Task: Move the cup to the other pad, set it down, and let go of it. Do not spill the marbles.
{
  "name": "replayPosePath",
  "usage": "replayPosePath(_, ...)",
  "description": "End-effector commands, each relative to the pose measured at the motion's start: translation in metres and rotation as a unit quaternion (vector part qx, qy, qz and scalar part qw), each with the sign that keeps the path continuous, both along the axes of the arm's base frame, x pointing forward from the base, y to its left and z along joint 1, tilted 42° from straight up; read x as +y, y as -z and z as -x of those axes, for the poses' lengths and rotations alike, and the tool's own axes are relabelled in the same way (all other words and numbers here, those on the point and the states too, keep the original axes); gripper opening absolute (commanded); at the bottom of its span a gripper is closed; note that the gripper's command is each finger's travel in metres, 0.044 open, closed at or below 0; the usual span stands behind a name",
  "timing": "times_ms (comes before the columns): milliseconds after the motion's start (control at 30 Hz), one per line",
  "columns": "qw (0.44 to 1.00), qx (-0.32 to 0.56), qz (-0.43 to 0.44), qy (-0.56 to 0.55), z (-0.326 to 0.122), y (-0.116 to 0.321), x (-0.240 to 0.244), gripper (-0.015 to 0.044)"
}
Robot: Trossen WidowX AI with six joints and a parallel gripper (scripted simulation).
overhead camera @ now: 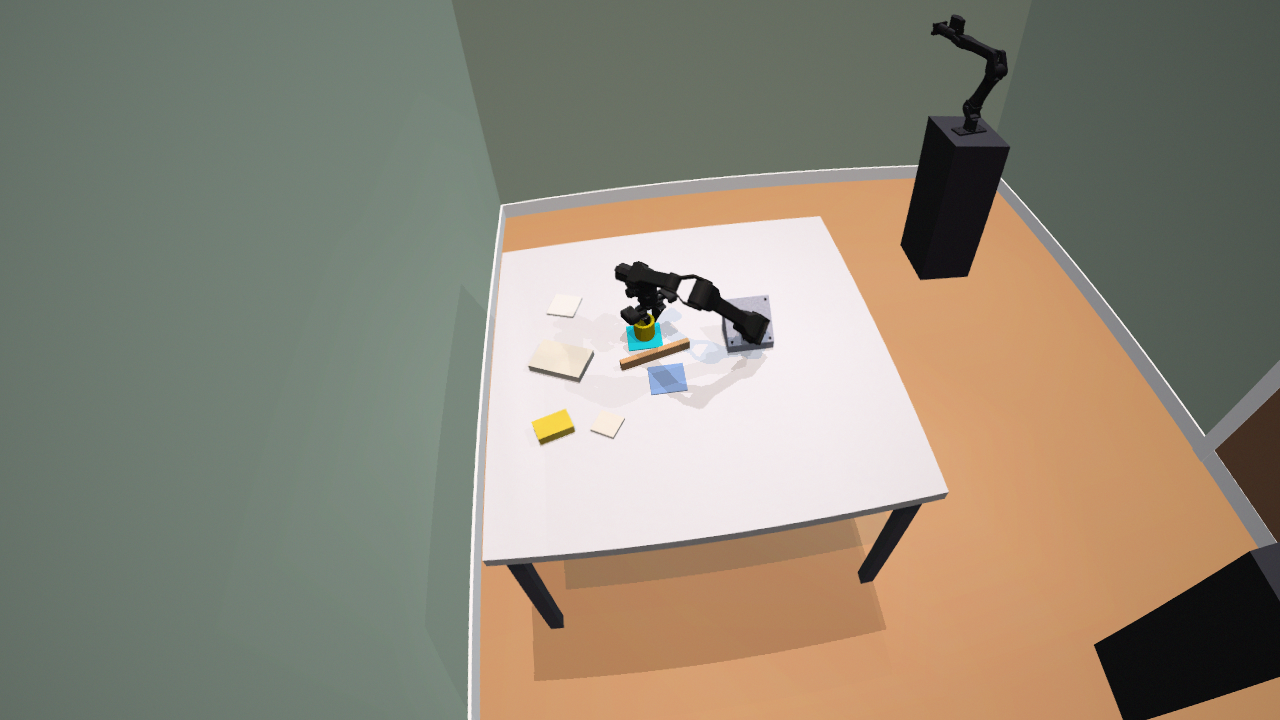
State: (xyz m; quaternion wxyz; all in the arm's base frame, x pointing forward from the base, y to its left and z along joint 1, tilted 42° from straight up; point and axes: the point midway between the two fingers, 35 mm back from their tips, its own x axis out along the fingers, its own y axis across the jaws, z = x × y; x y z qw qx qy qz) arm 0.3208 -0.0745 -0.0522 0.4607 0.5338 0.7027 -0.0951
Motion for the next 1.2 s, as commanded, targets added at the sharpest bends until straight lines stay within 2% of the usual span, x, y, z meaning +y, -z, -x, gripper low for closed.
replayPosePath(0,1.0,0.0,0.0,0.0,0.0,0.0,0.0,0.0147)
replayPosePath(1167,1.0,0.001,0.0,0.001,-0.002,-0.03,-0.028,0.0147)
